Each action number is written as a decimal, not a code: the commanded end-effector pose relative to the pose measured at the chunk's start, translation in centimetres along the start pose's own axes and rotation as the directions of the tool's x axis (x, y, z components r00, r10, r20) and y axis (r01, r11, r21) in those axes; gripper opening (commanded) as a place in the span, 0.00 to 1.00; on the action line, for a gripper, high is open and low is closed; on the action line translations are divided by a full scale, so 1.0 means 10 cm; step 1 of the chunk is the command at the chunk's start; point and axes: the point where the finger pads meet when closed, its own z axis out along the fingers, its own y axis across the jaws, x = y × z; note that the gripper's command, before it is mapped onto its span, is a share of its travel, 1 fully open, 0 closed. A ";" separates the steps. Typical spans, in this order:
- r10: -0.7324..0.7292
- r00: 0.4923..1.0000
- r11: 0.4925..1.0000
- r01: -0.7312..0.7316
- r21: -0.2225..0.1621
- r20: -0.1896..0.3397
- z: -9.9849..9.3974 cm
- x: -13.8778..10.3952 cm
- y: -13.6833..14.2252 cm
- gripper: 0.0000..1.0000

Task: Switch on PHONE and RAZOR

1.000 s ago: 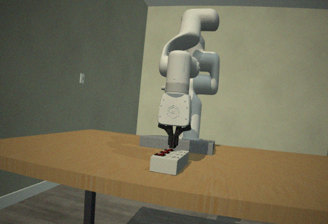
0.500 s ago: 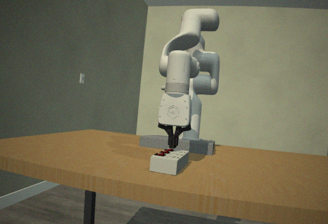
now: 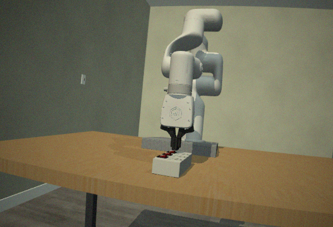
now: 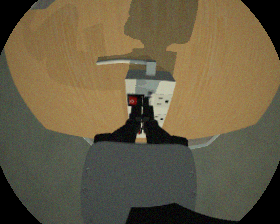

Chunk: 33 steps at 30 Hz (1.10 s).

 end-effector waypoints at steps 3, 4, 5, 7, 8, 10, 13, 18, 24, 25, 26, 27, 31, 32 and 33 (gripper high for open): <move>0.000 1.000 1.000 0.000 0.000 0.003 -0.01 -0.01 0.00 0.00; 0.000 1.000 1.000 0.000 0.000 0.003 -0.01 -0.01 0.00 0.00; 0.000 1.000 1.000 0.000 0.000 0.003 -0.01 -0.01 0.00 0.00; 0.000 1.000 1.000 0.000 0.000 0.003 -0.01 -0.01 0.00 0.00; 0.000 1.000 1.000 0.000 0.000 0.003 -0.01 -0.01 0.00 0.00; 0.000 1.000 1.000 0.000 0.000 0.003 -0.01 -0.01 0.00 0.00; 0.000 1.000 1.000 0.000 0.000 0.003 -0.01 -0.01 0.00 0.00; 0.000 1.000 1.000 0.000 0.000 0.003 -0.01 -0.01 0.00 0.00; 0.000 1.000 1.000 0.000 0.000 0.003 0.00 -0.01 0.00 0.00; 0.000 1.000 1.000 0.000 0.000 0.003 0.00 -0.01 0.00 0.00; 0.000 1.000 1.000 0.000 0.000 0.003 0.00 -0.01 0.00 0.00; 0.000 1.000 1.000 0.000 0.000 0.003 0.00 -0.01 0.00 0.00; 0.000 1.000 1.000 0.000 0.000 0.003 0.01 -0.01 0.01 0.00; 0.000 1.000 1.000 0.000 0.000 0.003 0.02 -0.01 0.01 0.00; 0.000 1.000 1.000 0.000 0.000 0.003 0.02 -0.01 0.01 0.00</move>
